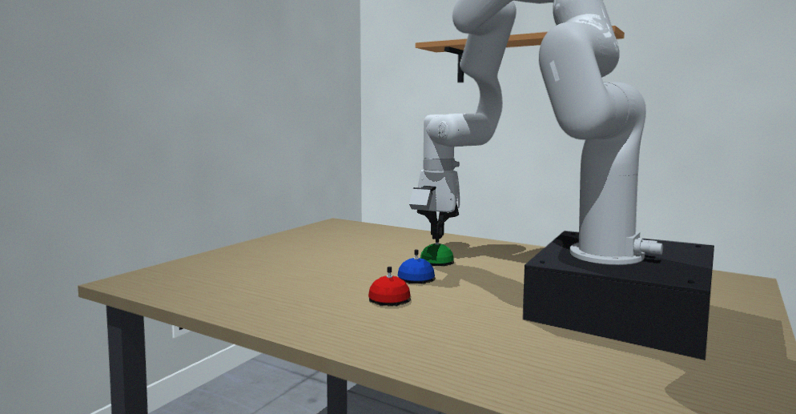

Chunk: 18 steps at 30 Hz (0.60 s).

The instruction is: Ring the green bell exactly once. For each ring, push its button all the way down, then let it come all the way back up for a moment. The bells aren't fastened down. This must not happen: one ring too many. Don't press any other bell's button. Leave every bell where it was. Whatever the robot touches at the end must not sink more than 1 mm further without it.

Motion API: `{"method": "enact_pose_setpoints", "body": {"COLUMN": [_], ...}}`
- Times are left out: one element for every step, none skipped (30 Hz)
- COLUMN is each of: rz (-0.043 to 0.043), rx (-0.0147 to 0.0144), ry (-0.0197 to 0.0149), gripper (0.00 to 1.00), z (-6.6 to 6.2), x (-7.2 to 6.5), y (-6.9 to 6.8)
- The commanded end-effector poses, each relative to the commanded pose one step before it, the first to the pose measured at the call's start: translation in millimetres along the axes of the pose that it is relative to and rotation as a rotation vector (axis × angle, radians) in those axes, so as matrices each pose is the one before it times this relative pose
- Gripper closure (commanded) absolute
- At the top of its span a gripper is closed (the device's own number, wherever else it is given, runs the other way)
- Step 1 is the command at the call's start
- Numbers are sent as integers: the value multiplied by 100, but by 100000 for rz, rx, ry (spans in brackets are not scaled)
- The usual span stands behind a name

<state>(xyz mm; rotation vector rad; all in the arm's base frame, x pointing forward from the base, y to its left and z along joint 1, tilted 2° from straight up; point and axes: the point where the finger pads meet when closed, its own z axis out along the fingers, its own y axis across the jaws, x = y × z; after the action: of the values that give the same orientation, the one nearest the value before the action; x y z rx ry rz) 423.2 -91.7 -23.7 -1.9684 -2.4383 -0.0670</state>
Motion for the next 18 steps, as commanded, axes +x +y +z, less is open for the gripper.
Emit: {"method": "enact_pose_setpoints", "body": {"rz": [2, 0, 0, 0, 0, 0, 0, 0, 0, 0, 0, 0, 0, 0, 0, 0, 0, 0], "rx": [133, 0, 0, 0, 0, 0, 0, 0, 0, 0, 0, 0, 0, 0, 0, 0, 0, 0], "ry": [66, 0, 0, 0, 0, 0, 0, 0, 0, 0, 0, 0, 0, 0, 0, 0, 0, 0], "gripper": [100, 100, 100, 100, 100, 100, 100, 100, 100, 100, 100, 100, 100, 100, 100, 100, 100, 100], "z": [57, 0, 0, 0, 0, 0, -1, 0, 0, -5, -12, -23, -36, -51, -68, -86, -104, -123], "x": [22, 0, 0, 0, 0, 0, 0, 0, 0, 0, 0, 0, 0, 0, 0, 0, 0, 0], "y": [-47, 0, 0, 0, 0, 0, 0, 0, 0, 0, 0, 0, 0, 0, 0, 0, 0, 0]}}
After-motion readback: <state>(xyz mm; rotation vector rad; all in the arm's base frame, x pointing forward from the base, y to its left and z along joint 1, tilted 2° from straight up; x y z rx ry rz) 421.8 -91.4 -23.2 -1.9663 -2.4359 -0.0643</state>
